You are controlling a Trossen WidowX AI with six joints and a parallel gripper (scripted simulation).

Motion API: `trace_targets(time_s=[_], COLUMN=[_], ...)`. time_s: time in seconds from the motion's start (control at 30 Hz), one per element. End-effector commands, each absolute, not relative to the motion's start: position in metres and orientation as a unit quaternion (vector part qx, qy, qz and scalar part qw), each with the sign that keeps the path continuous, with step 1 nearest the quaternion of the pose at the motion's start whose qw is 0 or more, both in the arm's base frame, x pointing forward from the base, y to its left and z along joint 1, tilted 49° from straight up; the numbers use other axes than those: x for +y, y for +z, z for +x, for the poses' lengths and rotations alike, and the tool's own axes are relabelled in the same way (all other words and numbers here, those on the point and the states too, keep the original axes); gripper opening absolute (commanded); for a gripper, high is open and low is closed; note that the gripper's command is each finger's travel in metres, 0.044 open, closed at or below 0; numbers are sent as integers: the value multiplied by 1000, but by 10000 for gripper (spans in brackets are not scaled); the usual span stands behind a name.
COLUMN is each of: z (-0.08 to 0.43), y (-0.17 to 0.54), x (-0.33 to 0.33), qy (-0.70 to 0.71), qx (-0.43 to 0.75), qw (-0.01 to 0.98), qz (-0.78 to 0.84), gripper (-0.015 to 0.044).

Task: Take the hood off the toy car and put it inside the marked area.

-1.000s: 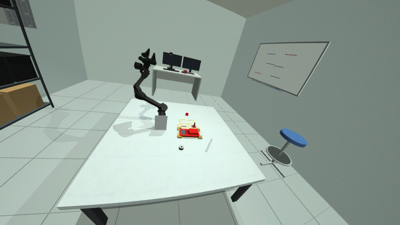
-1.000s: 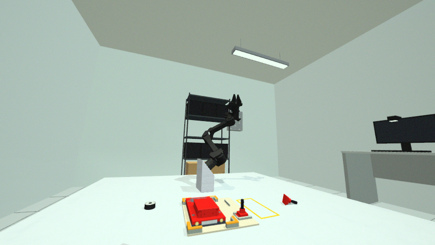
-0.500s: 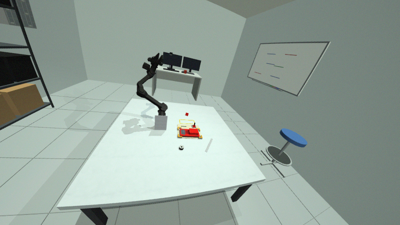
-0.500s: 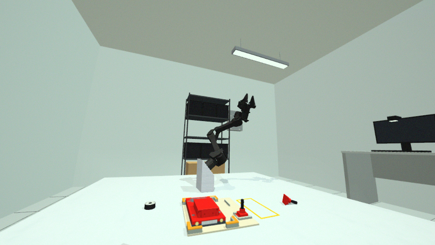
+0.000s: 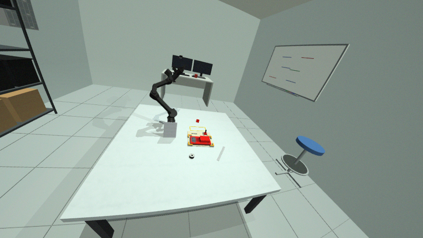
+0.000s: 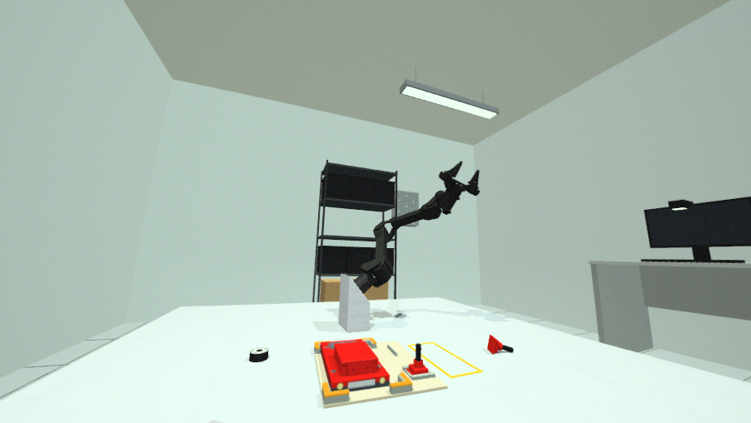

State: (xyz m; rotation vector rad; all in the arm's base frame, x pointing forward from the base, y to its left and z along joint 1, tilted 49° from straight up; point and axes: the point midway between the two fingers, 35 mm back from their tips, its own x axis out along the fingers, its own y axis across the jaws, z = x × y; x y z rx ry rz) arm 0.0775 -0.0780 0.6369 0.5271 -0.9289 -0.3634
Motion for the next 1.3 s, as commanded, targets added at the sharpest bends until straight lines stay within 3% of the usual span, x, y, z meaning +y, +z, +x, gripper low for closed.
trace_targets(time_s=[0.0,0.6,1.27], z=[115,298,408], y=[631,542,380], x=[-68,-56,-95], qy=[-179,-183,-137], qx=[-401,-156,134], qw=[875,971,976], qz=[204,12,-100], gripper=[440,440,440])
